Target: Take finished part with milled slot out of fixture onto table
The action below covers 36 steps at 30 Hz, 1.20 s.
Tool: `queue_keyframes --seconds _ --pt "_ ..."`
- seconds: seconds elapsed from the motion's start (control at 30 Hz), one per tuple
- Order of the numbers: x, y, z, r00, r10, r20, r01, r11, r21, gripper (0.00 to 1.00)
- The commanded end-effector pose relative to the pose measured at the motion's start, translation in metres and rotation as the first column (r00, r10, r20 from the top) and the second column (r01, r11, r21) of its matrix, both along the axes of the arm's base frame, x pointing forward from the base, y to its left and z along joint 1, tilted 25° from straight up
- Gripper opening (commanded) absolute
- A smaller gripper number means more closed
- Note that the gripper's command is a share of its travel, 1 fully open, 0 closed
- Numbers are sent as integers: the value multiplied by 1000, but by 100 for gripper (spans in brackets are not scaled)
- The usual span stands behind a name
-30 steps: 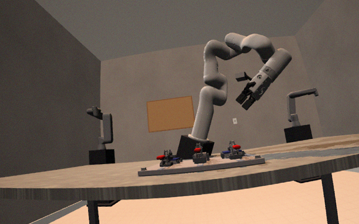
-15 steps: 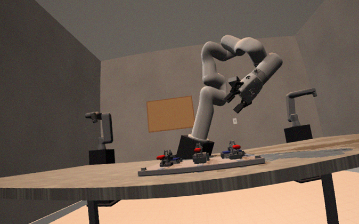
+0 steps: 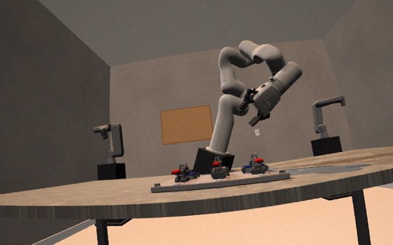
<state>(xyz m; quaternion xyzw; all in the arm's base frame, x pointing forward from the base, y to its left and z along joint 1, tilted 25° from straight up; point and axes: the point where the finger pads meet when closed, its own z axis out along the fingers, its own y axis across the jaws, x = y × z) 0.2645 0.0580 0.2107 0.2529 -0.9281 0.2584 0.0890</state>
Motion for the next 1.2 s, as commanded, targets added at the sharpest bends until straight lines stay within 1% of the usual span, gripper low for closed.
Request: queue_keyframes --seconds 0.0,0.1,1.17 --pt "-3 -14 -6 996 -64 68 66 998 -22 100" --pt "-4 -18 -9 993 -83 89 86 996 -27 100" --pt "-4 -19 -9 993 -83 89 86 996 -27 100"
